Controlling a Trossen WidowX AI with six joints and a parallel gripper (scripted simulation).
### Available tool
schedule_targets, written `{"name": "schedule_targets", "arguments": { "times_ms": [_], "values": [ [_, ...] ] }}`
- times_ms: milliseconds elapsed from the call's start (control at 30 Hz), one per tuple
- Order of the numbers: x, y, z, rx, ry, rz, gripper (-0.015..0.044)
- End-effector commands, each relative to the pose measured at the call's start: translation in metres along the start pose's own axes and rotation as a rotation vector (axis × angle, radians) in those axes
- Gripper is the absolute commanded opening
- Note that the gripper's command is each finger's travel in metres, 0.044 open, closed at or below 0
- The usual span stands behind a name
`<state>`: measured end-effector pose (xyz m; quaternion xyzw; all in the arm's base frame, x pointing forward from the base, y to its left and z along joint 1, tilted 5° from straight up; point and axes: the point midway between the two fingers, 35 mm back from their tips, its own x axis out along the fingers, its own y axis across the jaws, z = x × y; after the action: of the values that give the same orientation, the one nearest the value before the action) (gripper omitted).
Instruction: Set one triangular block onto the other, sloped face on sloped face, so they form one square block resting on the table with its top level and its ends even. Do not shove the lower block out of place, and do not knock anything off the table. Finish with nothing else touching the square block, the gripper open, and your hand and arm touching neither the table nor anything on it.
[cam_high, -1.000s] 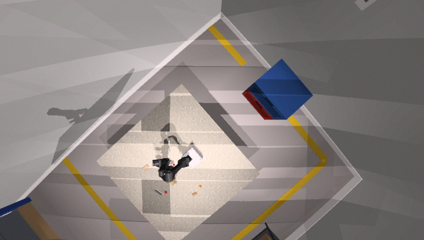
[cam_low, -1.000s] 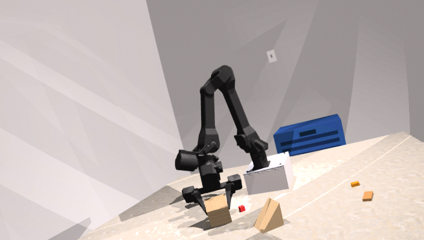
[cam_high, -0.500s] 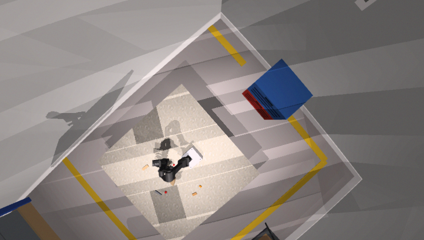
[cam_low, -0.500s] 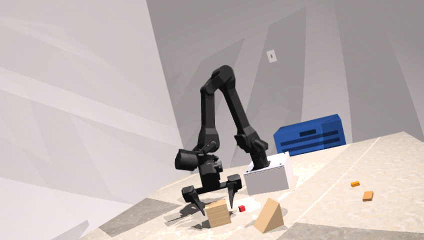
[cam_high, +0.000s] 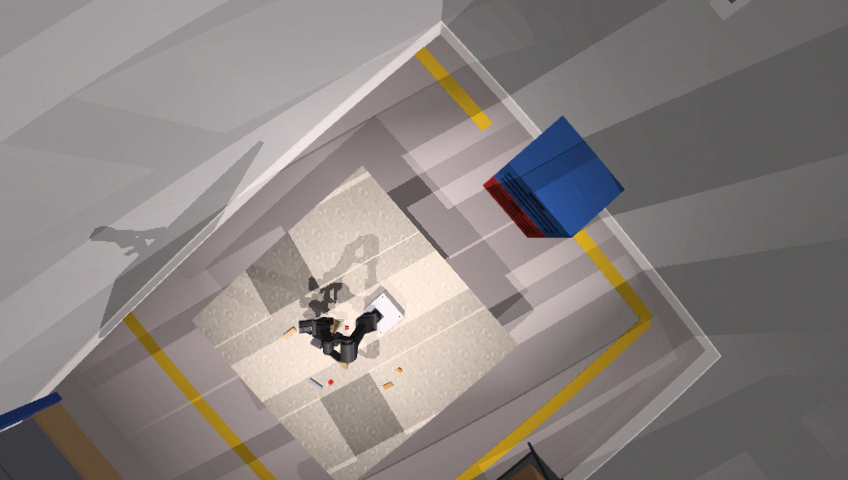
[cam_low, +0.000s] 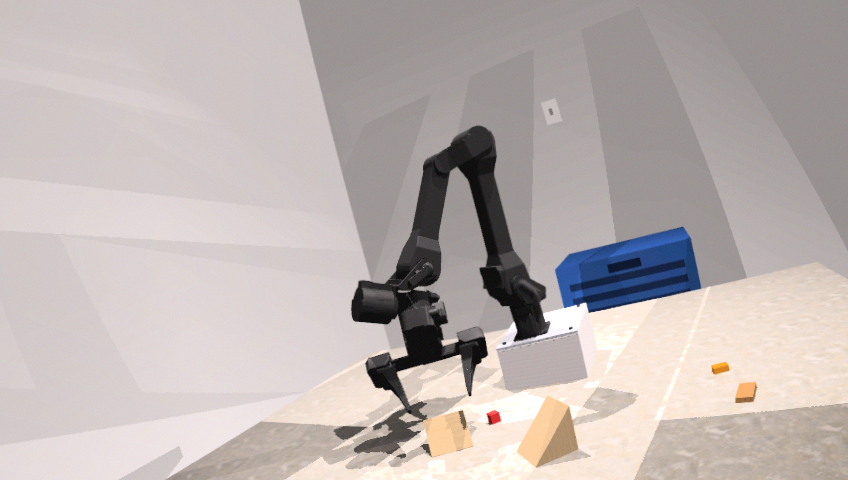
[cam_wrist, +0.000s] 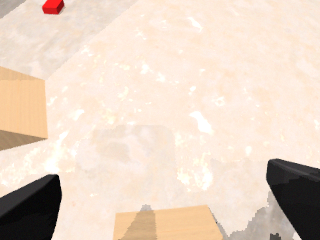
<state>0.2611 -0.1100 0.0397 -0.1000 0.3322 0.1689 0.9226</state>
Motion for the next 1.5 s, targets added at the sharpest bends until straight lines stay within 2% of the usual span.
{"name": "schedule_targets", "arguments": {
  "times_ms": [0, 200, 333, 533, 733, 1067, 1367, 1467],
  "values": [
    [-0.033, -0.002, 0.037, -0.021, -0.01, -0.017, 0.044],
    [-0.046, 0.002, 0.048, -0.022, -0.009, -0.017, 0.044],
    [-0.033, -0.004, 0.044, 0.026, 0.065, 0.011, 0.044],
    [-0.004, -0.009, 0.044, 0.165, 0.419, 0.113, 0.044],
    [0.022, -0.004, 0.043, 0.183, 0.813, 0.15, 0.044],
    [0.045, 0.002, 0.056, -0.029, 1.427, 0.022, 0.044],
    [0.046, 0.002, 0.057, -0.053, 1.464, 0.005, 0.044],
    [0.049, 0.0, 0.039, -0.044, 1.485, 0.0, 0.044]
  ]
}}
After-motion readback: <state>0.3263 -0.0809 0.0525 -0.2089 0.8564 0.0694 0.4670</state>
